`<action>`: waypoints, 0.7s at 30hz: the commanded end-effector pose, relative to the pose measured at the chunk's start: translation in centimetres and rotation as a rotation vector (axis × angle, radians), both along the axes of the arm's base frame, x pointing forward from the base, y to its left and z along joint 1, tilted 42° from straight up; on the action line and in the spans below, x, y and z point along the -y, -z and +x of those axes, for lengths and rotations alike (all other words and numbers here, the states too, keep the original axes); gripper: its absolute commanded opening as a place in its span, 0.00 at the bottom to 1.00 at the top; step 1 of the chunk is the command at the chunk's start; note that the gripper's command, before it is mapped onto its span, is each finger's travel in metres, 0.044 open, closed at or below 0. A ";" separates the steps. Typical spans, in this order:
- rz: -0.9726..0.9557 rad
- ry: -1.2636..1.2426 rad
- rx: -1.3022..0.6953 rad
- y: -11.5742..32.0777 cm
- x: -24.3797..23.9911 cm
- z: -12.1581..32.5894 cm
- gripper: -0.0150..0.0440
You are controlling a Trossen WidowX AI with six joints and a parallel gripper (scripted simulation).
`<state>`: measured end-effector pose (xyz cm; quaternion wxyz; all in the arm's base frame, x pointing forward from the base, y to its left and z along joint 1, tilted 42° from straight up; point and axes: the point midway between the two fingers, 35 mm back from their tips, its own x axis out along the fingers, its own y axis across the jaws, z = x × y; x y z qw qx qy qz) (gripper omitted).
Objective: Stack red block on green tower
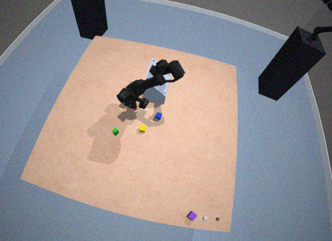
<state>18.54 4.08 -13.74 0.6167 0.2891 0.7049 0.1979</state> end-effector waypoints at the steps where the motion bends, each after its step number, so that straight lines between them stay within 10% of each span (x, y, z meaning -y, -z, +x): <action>1: 0.006 0.005 -0.005 0.4 -0.5 -0.1 1.00; 21: 0.008 0.005 -0.006 2.4 -2.3 -0.4 1.00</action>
